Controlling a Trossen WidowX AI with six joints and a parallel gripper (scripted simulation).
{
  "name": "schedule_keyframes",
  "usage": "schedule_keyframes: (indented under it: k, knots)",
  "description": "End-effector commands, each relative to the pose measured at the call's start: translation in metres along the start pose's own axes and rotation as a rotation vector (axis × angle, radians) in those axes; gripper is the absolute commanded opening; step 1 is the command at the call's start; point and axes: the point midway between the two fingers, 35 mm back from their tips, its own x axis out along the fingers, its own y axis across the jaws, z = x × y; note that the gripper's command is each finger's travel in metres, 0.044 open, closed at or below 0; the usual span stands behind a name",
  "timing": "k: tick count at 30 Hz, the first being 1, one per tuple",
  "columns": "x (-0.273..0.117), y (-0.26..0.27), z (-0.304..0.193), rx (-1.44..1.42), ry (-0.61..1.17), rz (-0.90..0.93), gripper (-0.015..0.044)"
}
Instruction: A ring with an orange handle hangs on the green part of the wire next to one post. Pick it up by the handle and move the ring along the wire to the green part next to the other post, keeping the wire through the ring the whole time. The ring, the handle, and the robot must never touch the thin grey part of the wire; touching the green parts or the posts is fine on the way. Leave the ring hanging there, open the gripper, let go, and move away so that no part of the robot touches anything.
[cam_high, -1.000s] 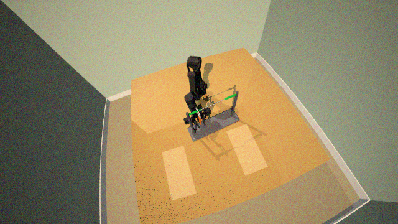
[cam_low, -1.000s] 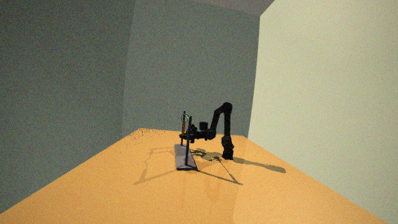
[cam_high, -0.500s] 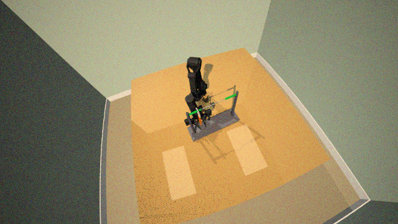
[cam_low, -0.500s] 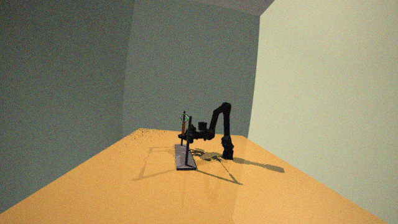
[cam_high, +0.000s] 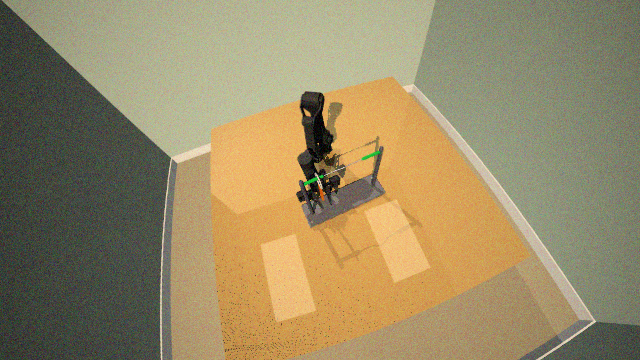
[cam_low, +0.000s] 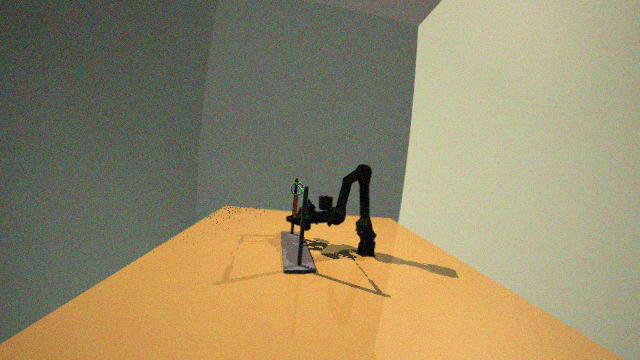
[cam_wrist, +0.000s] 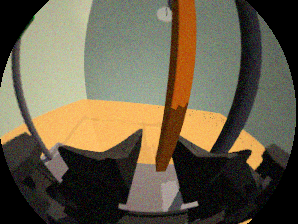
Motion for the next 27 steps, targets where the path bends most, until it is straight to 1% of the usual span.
schedule_keyframes:
  k: [1, 2, 7, 9, 15, 16, 27]
  knots:
    - [0.0006, -0.0011, 0.0009, 0.002, -0.003, -0.005, 0.016]
    - [0.0006, -0.0011, 0.0009, 0.002, -0.003, -0.005, 0.016]
    - [0.0, 0.0, 0.0, 0.0, 0.0, 0.0, 0.0029]
    - [0.0, 0.0, 0.0, 0.0, 0.0, 0.0, 0.0015]
    - [0.0, 0.0, 0.0, 0.0, 0.0, 0.0, -0.0142]
    - [0.0, 0.0, 0.0, 0.0, 0.0, 0.0, -0.015]
    - [-0.0002, -0.0008, 0.0059, -0.001, 0.0, -0.001, -0.015]
